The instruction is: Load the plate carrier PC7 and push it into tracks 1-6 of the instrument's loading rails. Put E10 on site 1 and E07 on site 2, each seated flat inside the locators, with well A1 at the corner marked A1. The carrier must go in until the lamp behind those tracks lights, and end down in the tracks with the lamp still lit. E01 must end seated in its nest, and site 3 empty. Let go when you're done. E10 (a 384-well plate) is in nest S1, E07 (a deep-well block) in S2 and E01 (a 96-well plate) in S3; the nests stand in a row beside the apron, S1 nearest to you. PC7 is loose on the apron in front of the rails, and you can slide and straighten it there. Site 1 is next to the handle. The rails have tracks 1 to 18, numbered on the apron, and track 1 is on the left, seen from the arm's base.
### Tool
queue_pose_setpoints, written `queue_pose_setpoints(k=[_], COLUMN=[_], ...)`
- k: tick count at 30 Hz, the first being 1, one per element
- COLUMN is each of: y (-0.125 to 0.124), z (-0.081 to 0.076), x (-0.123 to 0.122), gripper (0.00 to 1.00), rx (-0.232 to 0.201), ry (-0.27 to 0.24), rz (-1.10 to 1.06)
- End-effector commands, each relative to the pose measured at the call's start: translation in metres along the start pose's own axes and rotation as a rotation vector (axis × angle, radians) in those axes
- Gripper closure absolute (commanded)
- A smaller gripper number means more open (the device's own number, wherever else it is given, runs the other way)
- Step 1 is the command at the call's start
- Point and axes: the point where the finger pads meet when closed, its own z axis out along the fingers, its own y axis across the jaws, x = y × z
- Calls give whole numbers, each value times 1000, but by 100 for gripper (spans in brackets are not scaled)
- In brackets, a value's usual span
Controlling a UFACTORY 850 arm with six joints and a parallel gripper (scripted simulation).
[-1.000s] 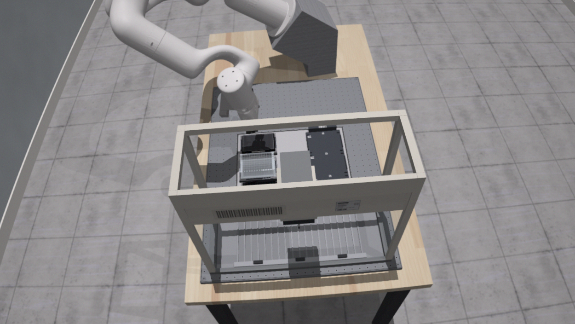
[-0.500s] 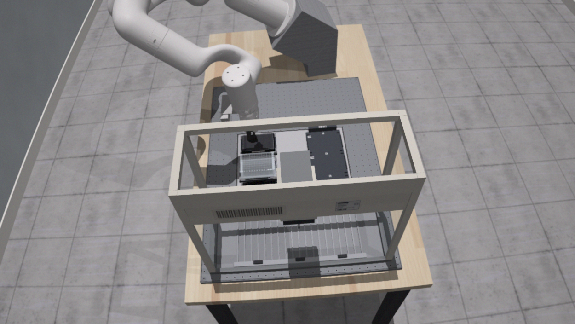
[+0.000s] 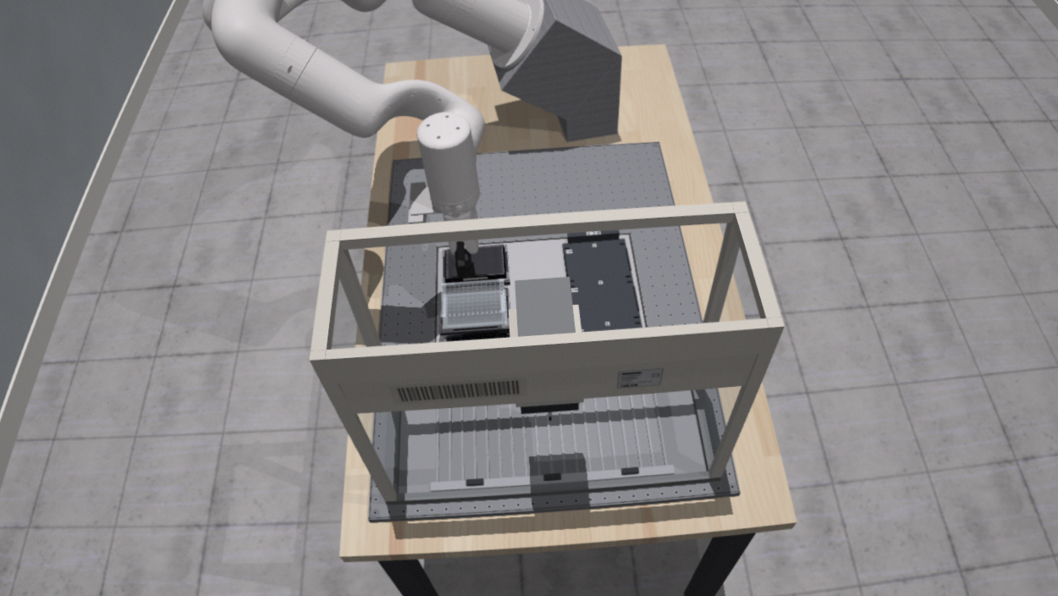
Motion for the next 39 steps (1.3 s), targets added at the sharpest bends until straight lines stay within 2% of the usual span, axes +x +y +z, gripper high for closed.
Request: queue_pose_setpoints(k=[1,17,39], y=[-18,-18,-19], z=[-5,-5,28], x=[-1,-1,-1], gripper=[0,0,0], rx=[32,32,32], ry=[9,9,9], rz=[-7,-7,-7])
